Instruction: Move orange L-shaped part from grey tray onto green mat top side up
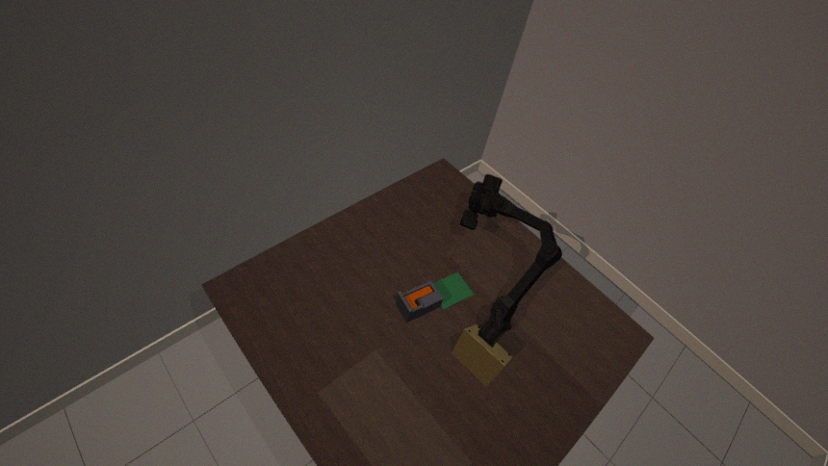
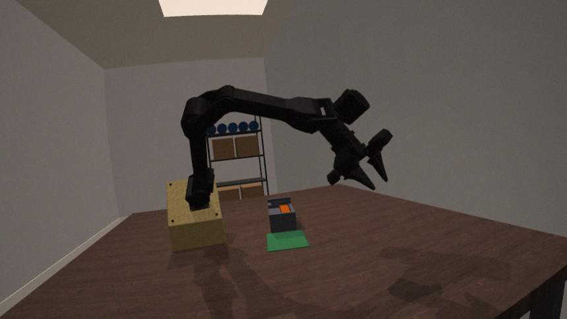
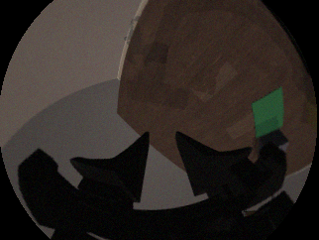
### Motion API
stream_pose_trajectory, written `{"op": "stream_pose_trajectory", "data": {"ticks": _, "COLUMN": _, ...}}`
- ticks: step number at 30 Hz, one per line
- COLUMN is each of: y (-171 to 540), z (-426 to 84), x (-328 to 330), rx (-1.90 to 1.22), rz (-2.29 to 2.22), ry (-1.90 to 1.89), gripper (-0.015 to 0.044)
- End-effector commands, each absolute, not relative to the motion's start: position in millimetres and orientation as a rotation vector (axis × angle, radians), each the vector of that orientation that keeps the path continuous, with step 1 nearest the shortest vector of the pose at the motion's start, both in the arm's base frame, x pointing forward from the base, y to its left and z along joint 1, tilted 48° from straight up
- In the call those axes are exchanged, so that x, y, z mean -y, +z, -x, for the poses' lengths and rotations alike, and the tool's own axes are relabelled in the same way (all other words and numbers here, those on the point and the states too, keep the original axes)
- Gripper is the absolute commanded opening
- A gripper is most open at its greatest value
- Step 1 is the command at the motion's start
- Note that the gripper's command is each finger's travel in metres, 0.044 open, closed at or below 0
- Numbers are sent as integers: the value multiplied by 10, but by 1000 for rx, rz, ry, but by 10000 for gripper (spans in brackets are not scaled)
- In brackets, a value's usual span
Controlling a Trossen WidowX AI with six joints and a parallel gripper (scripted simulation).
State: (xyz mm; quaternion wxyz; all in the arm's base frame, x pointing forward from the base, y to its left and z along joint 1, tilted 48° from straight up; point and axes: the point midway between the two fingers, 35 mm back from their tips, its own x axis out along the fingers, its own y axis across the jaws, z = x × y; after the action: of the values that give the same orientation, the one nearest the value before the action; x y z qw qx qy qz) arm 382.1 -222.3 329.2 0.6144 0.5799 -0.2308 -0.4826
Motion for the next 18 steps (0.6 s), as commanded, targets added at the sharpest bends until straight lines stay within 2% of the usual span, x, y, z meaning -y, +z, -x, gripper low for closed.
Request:
{"op": "stream_pose_trajectory", "data": {"ticks": 1, "y": 2688, "z": -4108, "x": 1886, "rx": 246, "rz": -1210, "ry": -1168, "gripper": 180}}
{"op": "stream_pose_trajectory", "data": {"ticks": 10, "y": 1510, "z": -4332, "x": 953, "rx": -345, "rz": -833, "ry": -1177, "gripper": 180}}
{"op": "stream_pose_trajectory", "data": {"ticks": 18, "y": 522, "z": -4016, "x": 79, "rx": -860, "rz": -342, "ry": -1082, "gripper": 180}}
